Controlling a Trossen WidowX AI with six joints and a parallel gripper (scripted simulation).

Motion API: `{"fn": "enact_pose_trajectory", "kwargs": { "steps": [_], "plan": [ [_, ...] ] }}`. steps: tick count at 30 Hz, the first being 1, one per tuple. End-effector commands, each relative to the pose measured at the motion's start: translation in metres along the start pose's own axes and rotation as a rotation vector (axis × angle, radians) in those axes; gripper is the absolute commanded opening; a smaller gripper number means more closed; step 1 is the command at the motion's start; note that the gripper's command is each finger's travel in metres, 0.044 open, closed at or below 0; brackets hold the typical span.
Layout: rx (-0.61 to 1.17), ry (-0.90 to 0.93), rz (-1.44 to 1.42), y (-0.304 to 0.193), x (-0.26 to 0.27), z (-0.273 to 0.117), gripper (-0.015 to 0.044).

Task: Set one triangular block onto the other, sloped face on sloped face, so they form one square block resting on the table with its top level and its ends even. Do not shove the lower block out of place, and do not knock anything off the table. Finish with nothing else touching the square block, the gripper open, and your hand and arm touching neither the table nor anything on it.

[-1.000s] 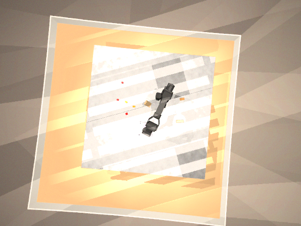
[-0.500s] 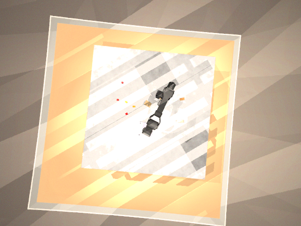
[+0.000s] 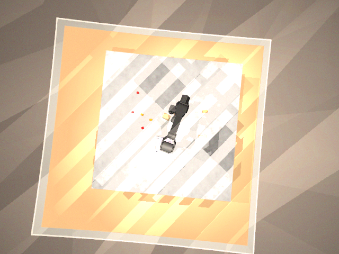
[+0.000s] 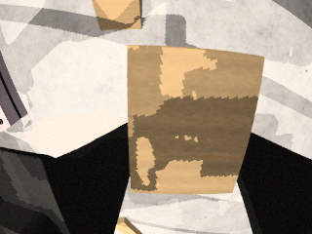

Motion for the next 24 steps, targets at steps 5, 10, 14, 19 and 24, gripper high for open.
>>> {"fn": "enact_pose_trajectory", "kwargs": {
  "steps": [5,10,14,19,24],
  "plan": [
    [-0.003,0.009,0.003,0.006,0.035,-0.012,0.0000],
    [-0.003,0.011,0.003,0.008,0.056,-0.018,0.0000],
    [-0.003,0.011,0.003,0.009,0.062,-0.020,0.0000],
    [-0.004,0.011,0.003,0.016,0.061,-0.005,0.0000],
    [-0.005,0.011,0.003,0.024,0.061,0.017,0.0000]
  ]
}}
Point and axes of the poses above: the point midway between the two fingers, 35 mm back from their tips, its own z axis out along the fingers, its own x axis across the jaws, y = z × x, the point moved 7 cm from there along -z, back along the fingers, and after that the axes turned 11 degrees about z, right-handed, at the moved point
